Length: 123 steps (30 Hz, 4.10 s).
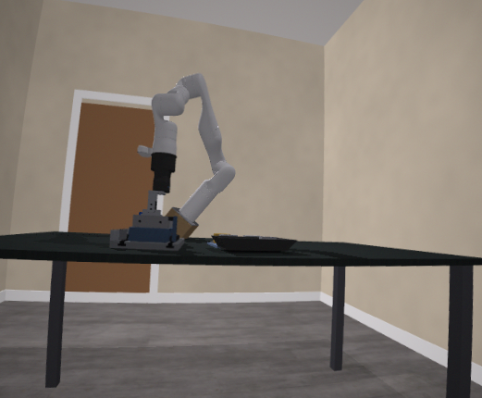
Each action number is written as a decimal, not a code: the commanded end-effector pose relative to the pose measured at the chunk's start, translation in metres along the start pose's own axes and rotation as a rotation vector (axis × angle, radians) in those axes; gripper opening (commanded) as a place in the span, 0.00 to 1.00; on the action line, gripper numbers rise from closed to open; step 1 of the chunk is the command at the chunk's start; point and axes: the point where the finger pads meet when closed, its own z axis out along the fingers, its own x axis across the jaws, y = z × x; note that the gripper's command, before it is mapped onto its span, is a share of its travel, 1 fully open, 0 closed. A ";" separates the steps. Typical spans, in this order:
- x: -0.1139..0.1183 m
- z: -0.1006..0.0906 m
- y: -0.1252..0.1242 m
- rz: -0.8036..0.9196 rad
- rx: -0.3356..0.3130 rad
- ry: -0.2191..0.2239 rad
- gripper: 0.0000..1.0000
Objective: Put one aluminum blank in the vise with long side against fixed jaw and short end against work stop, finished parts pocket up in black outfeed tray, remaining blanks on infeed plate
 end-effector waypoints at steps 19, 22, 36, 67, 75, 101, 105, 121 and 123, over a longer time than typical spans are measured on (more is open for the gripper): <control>0.000 -0.016 0.000 0.000 0.001 -0.002 0.00; 0.000 -0.021 0.000 0.000 0.001 -0.002 0.00; 0.000 -0.042 0.000 0.000 0.001 -0.002 0.00; -0.026 -0.053 0.109 -0.069 0.004 -0.011 0.00; -0.026 -0.050 0.216 -0.137 0.003 -0.007 0.00; -0.018 -0.047 0.266 -0.170 0.002 -0.002 0.00; -0.018 -0.047 0.266 -0.170 0.002 -0.002 0.00; -0.018 -0.047 0.266 -0.170 0.002 -0.002 0.00; -0.018 -0.047 0.266 -0.170 0.002 -0.002 0.00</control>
